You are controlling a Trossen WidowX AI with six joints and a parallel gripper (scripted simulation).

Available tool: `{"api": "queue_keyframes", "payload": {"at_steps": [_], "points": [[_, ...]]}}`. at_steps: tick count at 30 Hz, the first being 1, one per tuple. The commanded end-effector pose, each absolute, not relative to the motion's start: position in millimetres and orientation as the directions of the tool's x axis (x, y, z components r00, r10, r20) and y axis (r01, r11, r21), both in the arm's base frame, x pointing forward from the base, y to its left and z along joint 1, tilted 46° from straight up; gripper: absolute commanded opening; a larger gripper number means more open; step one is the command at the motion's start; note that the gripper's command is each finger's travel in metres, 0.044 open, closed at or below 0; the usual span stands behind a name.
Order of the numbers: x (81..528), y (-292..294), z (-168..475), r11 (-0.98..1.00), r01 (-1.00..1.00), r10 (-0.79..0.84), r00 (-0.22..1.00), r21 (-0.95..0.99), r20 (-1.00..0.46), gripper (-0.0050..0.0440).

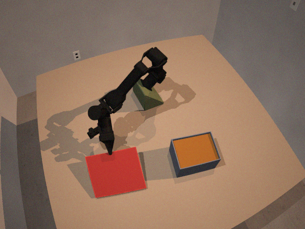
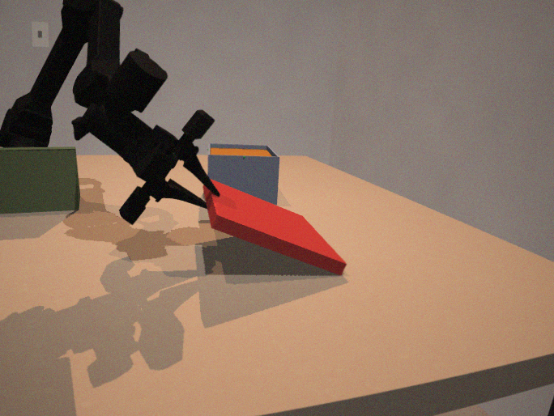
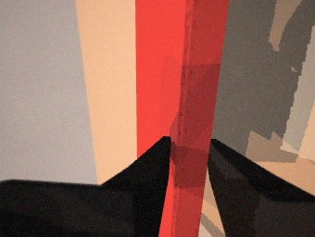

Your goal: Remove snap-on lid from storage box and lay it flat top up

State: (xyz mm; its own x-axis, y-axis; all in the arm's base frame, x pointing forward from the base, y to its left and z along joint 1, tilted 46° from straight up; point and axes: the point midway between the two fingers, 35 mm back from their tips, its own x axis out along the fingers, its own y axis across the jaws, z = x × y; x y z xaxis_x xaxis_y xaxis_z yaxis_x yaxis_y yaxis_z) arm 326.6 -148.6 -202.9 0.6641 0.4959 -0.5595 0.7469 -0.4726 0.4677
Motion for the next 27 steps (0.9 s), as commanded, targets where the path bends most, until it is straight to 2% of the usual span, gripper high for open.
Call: {"api": "queue_keyframes", "payload": {"at_steps": [1, 20, 27], "points": [[317, -132, -216, -0.472, 0.777, 0.52, 0.627, 0.417, -0.58, -0.005], [317, -132, -216, -0.472, 0.777, 0.52, 0.627, 0.417, -0.58, -0.005], [325, -146, -205, -0.473, 0.75, 0.5, 0.661, 0.463, -0.56, -0.005]]}}
